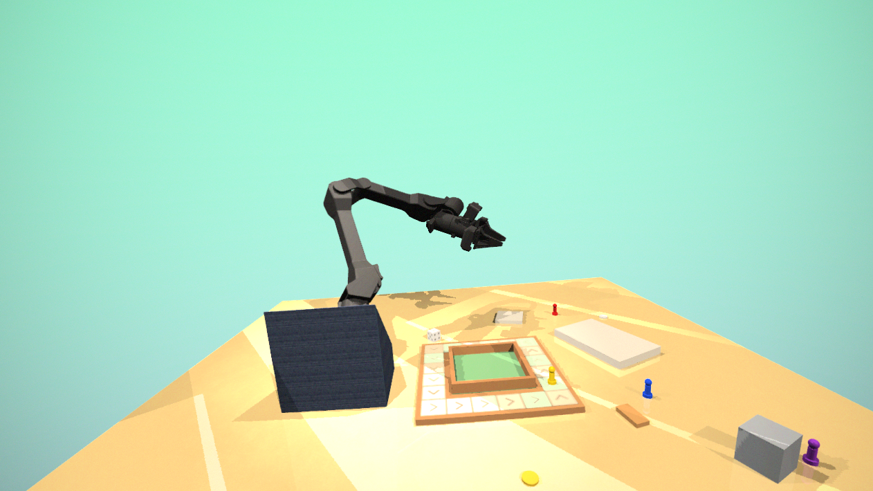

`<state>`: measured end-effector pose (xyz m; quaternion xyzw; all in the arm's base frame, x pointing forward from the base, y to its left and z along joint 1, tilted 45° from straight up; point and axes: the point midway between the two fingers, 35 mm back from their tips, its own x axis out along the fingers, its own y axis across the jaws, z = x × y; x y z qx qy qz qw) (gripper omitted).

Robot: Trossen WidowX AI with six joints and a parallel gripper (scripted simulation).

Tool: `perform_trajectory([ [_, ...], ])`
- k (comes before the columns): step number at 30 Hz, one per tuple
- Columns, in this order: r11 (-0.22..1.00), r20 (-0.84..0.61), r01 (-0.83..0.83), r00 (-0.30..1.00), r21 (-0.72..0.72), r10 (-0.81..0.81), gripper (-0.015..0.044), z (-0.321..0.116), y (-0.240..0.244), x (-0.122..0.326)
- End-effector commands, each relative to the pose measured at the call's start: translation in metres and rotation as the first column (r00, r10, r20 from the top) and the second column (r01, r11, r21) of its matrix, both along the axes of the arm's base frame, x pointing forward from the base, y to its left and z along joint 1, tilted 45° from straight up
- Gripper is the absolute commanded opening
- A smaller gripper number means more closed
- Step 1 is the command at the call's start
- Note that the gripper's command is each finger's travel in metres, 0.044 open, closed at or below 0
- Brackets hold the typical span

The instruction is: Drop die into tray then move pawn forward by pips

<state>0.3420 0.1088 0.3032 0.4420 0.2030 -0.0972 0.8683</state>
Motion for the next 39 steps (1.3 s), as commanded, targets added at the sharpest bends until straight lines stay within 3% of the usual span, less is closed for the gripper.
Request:
perform_trajectory([
  [1, 0.884, -0.254, -0.425, 0.892, -0.194, 0.373, 0.0275, -0.072, 0.017, -0.030],
  [10, 0.467, -0.449, -0.871, 0.482, -0.152, 0.752, 0.0275, -0.146, 0.035, -0.095],
  [19, -0.002, -0.330, -0.999, 0.015, -0.052, 0.944, 0.0275, -0.182, 0.048, -0.179],
  [39, -0.009, -0.325, -0.999, 0.008, -0.051, 0.946, 0.0275, -0.194, 0.058, -0.178],
])
